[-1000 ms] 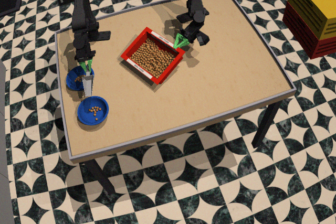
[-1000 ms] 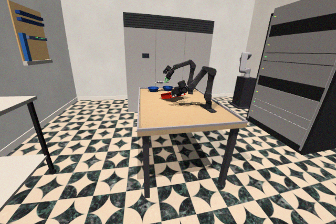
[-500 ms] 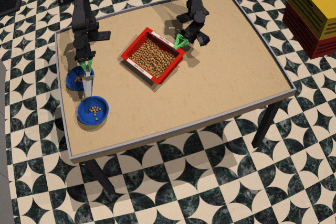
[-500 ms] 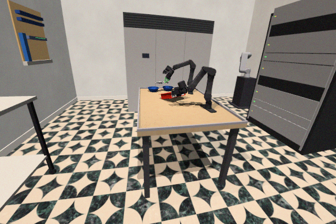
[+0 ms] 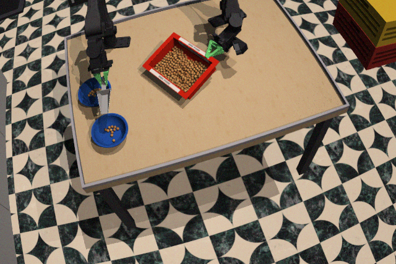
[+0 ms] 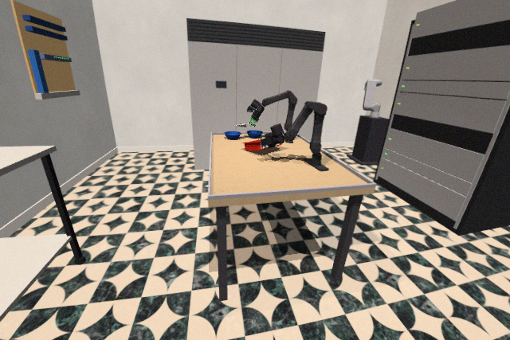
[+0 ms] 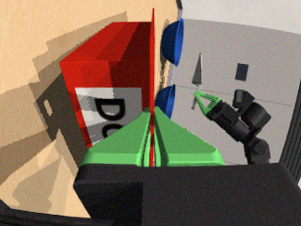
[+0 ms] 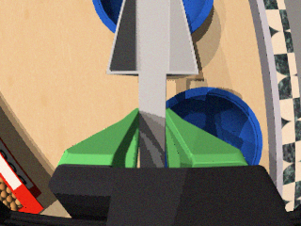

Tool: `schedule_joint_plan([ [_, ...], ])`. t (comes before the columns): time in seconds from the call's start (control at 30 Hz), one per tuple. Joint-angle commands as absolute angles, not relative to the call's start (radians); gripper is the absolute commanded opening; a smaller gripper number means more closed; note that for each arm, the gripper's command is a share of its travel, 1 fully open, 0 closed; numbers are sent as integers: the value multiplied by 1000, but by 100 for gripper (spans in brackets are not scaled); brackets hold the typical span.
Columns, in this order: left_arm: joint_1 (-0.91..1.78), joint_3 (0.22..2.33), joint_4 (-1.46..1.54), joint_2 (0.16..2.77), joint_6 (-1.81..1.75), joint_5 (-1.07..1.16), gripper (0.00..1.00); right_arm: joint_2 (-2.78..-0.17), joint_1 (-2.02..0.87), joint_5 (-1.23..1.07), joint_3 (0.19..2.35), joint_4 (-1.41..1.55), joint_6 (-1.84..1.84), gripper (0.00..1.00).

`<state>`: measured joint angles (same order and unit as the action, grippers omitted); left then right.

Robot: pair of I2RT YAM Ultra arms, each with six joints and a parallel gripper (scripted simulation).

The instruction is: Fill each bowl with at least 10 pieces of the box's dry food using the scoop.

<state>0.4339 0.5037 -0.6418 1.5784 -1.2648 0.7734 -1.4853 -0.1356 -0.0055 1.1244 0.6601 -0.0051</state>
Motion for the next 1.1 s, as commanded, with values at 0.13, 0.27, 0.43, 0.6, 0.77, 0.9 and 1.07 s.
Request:
schedule_joint_plan([
  [0.13, 417, 496, -734, 1607, -1264, 795, 0, -1451, -124, -13, 1155, 634, -13, 0],
  [0.27, 415, 478, -759, 1613, -1268, 799, 0, -1451, -124, -13, 1155, 634, -13, 0],
  [0.43, 425, 482, -782, 1596, -1271, 803, 0, -1451, -124, -13, 1155, 634, -13, 0],
  [0.6, 410, 464, -811, 1635, -1282, 808, 0, -1451, -124, -13, 1155, 634, -13, 0],
  [0.77, 404, 455, -843, 1647, -1287, 814, 0, -1451, -124, -13, 1155, 634, -13, 0],
  [0.9, 401, 433, -868, 1653, -1293, 818, 0, -1451, -124, -13, 1155, 634, -13, 0],
  [1.07, 396, 464, -888, 1658, -1292, 822, 0, -1451, -124, -13, 1155, 634, -13, 0],
])
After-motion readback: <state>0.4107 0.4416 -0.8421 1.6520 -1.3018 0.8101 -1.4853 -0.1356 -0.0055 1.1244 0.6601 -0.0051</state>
